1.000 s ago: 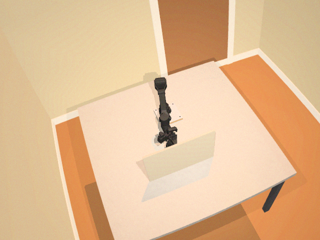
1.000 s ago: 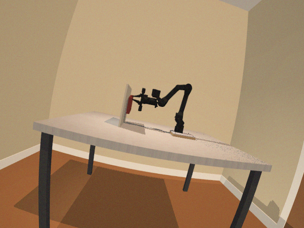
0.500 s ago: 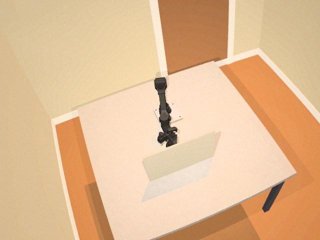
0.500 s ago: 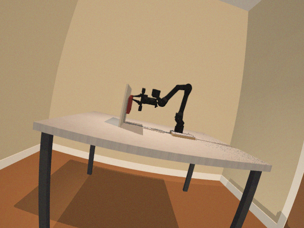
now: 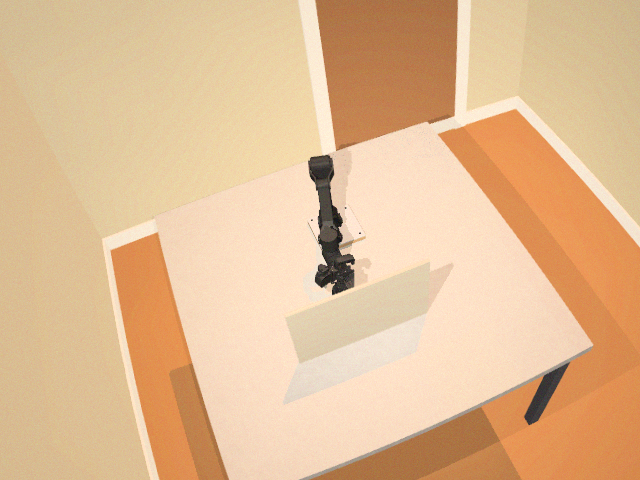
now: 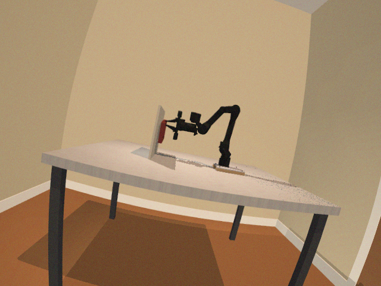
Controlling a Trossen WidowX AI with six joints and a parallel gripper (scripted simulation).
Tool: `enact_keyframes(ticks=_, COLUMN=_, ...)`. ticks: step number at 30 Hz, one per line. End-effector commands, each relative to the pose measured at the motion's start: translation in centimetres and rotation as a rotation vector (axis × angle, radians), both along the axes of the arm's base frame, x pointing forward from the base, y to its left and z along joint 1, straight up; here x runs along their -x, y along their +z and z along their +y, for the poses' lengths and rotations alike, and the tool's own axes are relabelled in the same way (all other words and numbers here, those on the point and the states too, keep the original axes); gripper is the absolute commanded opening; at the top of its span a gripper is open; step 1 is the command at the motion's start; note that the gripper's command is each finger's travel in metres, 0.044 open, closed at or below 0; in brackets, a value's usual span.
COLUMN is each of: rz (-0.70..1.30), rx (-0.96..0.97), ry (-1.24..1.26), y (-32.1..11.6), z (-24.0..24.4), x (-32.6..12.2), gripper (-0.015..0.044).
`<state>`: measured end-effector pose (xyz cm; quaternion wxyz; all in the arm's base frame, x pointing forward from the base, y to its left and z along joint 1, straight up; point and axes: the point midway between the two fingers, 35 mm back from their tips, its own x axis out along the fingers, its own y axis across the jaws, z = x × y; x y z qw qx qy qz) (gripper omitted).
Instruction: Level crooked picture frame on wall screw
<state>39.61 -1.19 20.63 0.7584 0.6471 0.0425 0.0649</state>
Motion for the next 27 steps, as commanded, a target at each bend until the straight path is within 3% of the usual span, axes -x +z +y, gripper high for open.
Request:
enact_keyframes(ticks=1, rz=-0.006, rx=-0.001, ry=0.003, y=0.04, z=0.00, x=-0.01, gripper=0.0000)
enact_keyframes(ticks=27, rz=0.008, rx=-0.053, ry=-0.001, y=-0.31, z=-0.14, x=-0.03, gripper=0.0000)
